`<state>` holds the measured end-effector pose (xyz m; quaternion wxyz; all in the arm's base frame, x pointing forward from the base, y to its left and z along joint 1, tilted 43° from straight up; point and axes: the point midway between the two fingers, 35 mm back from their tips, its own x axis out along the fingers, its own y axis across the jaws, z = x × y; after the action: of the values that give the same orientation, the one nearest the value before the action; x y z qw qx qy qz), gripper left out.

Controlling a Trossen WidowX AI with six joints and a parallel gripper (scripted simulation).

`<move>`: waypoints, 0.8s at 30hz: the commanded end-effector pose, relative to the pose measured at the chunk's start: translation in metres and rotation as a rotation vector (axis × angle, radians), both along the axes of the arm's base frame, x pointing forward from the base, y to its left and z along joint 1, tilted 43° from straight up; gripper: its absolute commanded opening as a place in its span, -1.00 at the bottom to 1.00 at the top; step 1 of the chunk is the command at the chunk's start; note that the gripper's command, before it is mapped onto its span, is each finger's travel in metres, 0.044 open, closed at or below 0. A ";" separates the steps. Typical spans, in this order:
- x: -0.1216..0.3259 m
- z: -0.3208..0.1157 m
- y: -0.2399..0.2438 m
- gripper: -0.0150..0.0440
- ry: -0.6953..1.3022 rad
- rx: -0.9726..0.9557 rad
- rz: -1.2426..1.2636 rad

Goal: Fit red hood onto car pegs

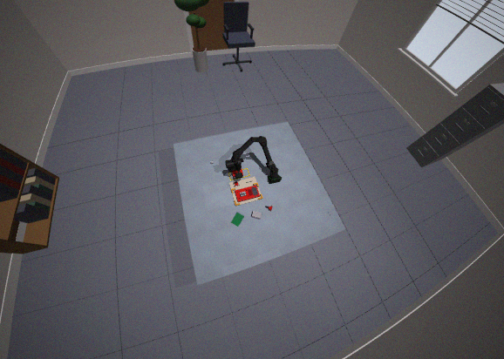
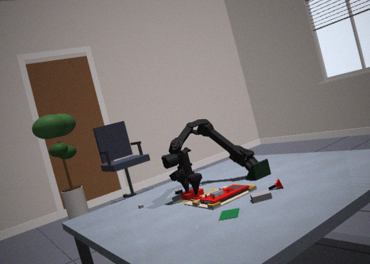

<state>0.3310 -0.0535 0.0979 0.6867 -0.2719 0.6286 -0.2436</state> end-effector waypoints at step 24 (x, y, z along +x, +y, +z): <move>0.000 -0.002 -0.002 0.17 0.001 0.000 0.001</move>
<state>0.3312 -0.0558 0.0949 0.6864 -0.2729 0.6289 -0.2428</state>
